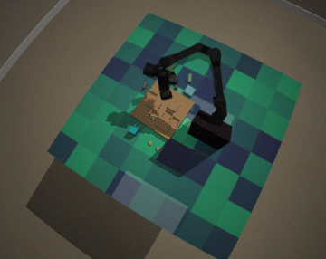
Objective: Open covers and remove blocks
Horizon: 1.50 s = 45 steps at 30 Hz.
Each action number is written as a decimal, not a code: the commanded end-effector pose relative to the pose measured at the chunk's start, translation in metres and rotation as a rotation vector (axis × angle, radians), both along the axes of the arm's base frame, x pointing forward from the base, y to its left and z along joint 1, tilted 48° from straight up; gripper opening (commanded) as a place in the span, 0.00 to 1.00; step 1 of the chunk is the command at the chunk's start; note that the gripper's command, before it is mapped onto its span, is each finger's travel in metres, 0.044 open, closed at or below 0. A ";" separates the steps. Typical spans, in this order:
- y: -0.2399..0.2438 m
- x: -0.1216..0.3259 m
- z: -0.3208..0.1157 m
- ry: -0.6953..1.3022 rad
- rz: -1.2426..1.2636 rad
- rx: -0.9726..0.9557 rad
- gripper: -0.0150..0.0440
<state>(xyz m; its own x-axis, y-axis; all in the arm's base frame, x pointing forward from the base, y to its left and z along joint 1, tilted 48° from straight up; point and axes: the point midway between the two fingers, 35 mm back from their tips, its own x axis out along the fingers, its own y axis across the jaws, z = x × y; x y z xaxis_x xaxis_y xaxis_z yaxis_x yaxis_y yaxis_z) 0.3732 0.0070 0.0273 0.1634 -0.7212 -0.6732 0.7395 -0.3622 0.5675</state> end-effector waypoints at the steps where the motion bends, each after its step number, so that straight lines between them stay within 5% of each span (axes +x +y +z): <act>1: -0.001 0.000 0.002 -0.049 -0.045 0.005 0.25; 45: -0.047 0.006 -0.042 -0.050 -0.045 0.002 0.25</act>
